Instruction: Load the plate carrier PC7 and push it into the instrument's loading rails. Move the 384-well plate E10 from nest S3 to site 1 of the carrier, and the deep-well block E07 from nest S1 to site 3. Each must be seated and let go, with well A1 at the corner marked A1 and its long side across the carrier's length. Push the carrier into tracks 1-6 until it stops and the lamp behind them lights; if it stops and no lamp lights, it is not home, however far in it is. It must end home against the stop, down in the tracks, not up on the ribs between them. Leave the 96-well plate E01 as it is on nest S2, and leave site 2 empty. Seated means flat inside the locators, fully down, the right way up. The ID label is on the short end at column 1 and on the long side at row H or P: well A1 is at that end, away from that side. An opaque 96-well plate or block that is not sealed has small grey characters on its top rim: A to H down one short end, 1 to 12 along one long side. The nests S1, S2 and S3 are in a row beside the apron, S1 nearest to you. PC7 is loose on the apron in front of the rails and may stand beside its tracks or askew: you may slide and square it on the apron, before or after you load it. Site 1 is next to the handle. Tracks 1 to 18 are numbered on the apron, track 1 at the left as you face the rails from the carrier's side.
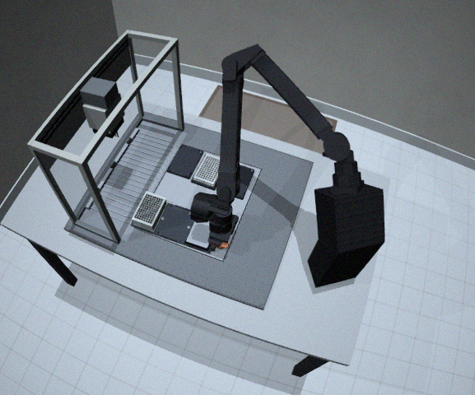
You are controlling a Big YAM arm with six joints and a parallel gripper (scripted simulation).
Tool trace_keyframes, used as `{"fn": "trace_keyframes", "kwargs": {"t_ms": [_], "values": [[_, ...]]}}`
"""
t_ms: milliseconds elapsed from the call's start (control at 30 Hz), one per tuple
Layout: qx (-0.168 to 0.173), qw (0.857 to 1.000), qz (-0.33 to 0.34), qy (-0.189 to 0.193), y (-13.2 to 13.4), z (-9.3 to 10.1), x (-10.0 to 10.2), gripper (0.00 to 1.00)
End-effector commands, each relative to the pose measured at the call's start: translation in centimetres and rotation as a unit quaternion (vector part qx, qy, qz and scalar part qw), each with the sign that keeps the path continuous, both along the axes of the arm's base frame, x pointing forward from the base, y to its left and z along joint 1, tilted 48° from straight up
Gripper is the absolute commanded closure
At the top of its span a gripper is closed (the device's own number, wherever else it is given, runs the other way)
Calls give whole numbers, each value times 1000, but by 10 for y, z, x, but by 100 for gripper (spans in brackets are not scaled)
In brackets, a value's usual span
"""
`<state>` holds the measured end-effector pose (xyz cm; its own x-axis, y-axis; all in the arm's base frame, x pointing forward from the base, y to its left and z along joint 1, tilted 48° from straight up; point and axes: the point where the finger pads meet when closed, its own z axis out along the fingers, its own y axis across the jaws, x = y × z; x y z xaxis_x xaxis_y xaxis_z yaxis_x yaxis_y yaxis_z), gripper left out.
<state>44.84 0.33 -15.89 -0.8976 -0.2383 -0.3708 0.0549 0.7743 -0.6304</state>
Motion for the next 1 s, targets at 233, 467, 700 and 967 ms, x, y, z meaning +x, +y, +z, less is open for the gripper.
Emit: {"fn": "trace_keyframes", "kwargs": {"t_ms": [233, 467, 700, 967], "values": [[14, 999, -10, -35, 4, 21, 27, 20], [15, 999, -11, -37, 4, 22, 29, 20], [15, 999, -13, -37, 5, 23, 31, 20], [16, 999, -14, -38, 5, 24, 33, 20]]}}
